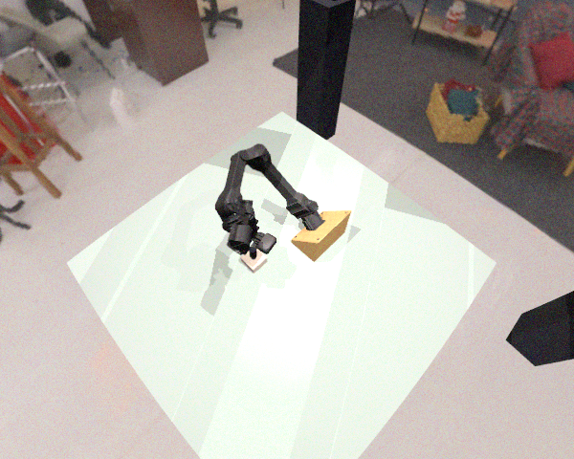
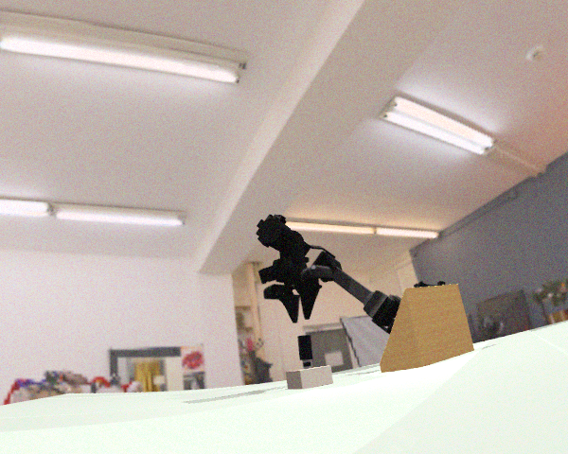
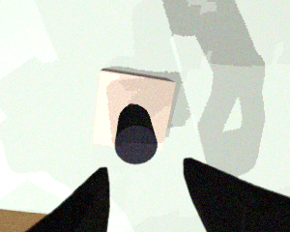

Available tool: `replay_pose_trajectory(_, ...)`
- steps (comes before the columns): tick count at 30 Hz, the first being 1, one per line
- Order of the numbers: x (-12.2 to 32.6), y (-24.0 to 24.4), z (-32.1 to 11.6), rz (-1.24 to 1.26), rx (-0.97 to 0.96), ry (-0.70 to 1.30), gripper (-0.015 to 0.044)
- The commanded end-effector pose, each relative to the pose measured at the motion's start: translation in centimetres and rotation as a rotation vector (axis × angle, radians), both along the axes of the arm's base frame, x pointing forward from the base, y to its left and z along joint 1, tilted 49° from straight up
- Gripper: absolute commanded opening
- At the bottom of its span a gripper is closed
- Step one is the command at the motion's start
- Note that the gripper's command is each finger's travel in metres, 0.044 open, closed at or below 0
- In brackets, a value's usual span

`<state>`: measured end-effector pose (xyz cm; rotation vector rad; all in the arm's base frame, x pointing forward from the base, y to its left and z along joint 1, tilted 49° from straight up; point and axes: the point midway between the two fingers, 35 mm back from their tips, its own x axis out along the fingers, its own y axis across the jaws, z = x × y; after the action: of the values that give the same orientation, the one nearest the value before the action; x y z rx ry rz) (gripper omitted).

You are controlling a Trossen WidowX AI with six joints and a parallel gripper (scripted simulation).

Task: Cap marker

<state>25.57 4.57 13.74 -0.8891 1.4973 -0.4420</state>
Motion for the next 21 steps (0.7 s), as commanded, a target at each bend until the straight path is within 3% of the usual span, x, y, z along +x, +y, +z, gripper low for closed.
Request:
replay_pose_trajectory(1,-0.08,-0.11,-0.37,-0.161,0.02,-0.163,0.0072)
replay_pose_trajectory(4,-0.08,-0.11,-0.37,-0.161,0.02,-0.163,0.0)
replay_pose_trajectory(21,-0.05,-0.38,-0.61,-0.16,0.02,-0.163,0.0)
